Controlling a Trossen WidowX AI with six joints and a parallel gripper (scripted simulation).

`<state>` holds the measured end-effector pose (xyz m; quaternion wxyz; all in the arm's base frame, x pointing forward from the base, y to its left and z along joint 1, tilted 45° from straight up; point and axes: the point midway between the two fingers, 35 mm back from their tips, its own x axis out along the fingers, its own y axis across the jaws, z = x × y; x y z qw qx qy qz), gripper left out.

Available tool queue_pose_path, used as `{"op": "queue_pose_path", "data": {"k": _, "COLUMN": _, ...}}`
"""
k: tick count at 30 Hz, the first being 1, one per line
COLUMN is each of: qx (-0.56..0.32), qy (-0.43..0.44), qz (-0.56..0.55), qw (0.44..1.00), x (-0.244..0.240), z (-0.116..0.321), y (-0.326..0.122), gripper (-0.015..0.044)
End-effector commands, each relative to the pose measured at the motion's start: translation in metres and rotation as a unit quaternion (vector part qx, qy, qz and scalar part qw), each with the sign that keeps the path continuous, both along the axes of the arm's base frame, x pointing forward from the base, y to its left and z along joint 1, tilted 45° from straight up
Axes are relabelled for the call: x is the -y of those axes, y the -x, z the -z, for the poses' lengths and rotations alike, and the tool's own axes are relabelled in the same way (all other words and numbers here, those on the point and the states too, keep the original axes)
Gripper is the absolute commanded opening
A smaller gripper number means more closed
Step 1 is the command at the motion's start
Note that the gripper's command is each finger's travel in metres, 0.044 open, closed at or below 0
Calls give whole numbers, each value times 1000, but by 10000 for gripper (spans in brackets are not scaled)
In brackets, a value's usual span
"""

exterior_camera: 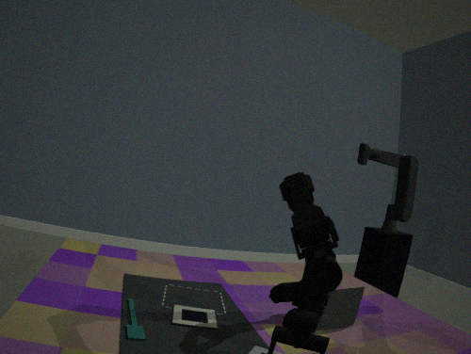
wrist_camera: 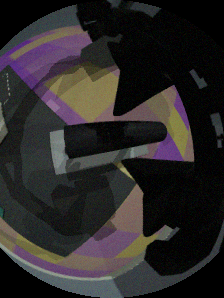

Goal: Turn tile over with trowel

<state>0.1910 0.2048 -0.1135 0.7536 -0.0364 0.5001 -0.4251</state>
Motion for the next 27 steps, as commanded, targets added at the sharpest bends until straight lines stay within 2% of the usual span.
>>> {"op": "queue_pose_path", "data": {"k": 1, "qx": 2, "qy": 2, "qz": 1, "qw": 1000, "x": 1, "z": 0, "y": 0, "gripper": 270}}
{"op": "queue_pose_path", "data": {"k": 12, "qx": 3, "qy": 1, "qz": 1, "qw": 1000, "x": -1, "z": -2, "y": 0, "gripper": 270}}
{"op": "queue_pose_path", "data": {"k": 17, "qx": 9, "qy": 0, "qz": 9, "qw": 1000, "x": -28, "z": -35, "y": 9, "gripper": 270}}
{"op": "queue_pose_path", "data": {"k": 27, "qx": -6, "qy": 3, "qz": -7, "qw": 1000, "x": -31, "z": -32, "y": 7, "gripper": 270}}
